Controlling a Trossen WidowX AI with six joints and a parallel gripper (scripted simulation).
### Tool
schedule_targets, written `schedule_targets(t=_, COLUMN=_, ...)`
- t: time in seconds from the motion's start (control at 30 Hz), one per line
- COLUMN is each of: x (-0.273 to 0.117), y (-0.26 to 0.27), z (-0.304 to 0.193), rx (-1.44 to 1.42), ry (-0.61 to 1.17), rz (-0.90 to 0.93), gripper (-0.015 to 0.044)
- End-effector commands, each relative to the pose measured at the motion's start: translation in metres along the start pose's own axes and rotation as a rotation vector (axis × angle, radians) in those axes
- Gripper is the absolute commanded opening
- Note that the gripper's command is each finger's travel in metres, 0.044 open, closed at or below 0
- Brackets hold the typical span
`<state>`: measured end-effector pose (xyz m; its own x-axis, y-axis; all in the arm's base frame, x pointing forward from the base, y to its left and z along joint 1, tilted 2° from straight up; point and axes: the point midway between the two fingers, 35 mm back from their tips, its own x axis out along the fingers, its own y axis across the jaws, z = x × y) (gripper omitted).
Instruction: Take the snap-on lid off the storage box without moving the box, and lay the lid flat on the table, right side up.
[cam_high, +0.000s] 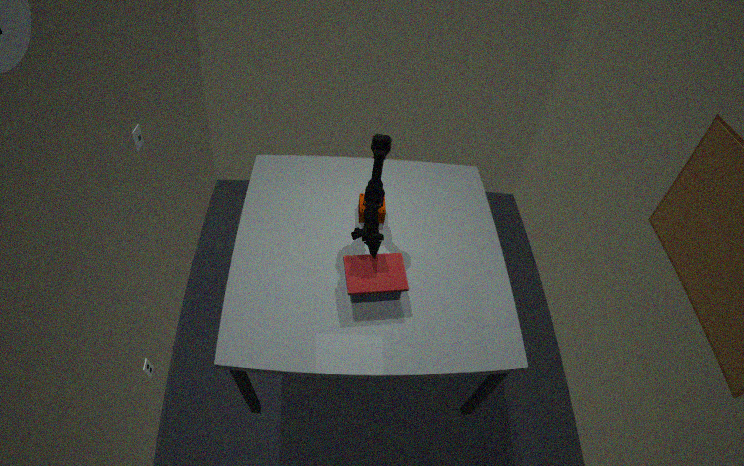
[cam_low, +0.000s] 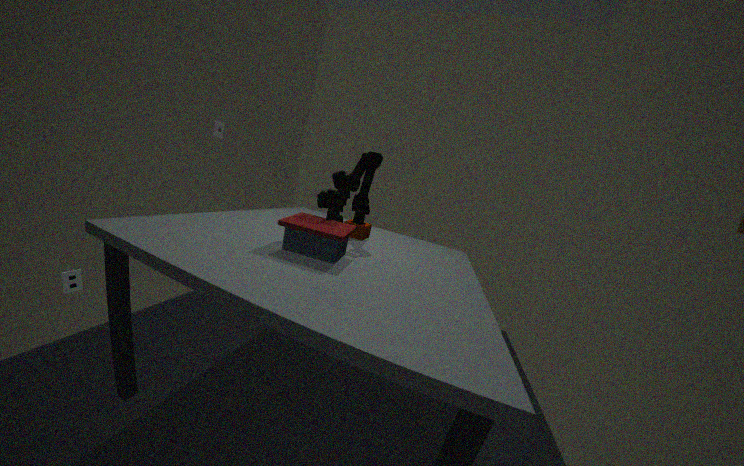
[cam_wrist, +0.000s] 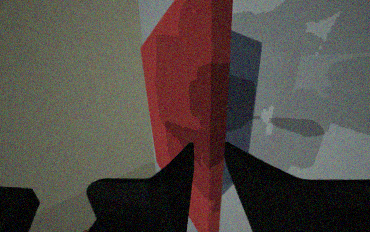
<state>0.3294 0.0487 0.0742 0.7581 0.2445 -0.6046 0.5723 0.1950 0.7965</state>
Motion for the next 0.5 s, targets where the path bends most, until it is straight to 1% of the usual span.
schedule_targets(t=0.0, x=-0.0024, y=0.0029, z=0.0, rx=-0.002, ry=-0.001, rz=0.006, gripper=0.0)
schedule_targets(t=0.47, x=-0.0013, y=0.0028, z=0.0002, rx=-0.001, ry=-0.001, rz=0.004, gripper=0.0)
